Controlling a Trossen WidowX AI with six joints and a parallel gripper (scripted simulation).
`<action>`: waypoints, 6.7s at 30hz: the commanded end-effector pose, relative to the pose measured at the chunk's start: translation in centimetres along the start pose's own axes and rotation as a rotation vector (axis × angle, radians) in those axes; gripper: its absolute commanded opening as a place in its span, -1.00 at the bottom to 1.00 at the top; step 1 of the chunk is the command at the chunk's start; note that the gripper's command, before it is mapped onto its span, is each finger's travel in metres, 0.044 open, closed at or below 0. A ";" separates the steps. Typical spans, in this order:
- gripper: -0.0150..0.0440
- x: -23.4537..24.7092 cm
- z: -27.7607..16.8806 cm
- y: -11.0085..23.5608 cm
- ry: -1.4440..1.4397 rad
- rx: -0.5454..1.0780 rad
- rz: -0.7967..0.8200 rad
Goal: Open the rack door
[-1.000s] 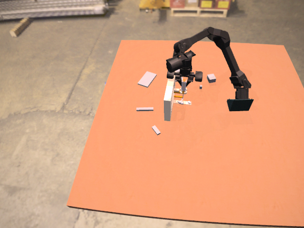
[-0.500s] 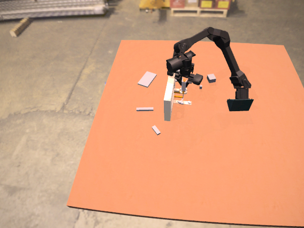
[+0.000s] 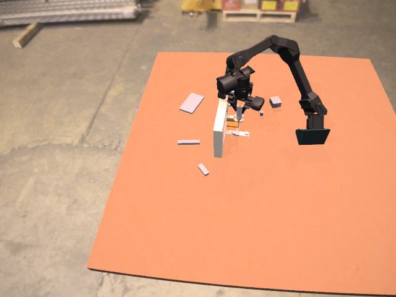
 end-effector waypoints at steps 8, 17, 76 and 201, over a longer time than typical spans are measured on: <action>0.52 0.1 -0.1 -0.2 -0.017 0.002 -0.005; 0.52 0.1 -0.1 -0.2 0.395 0.002 -0.004; 0.52 0.1 -0.1 -0.2 3.318 0.007 0.004; -0.41 -11.1 -2.7 -0.1 2.466 0.013 0.001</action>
Point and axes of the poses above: the point midway between the two fingers, 35 mm back from their tips, its own y axis back along the fingers, its own x axis across the jaws, z = x × y, the point moved 10 cm from there along y, back along the fingers, and after that the axes turned 12 degrees about -y, right-handed, at the moved point
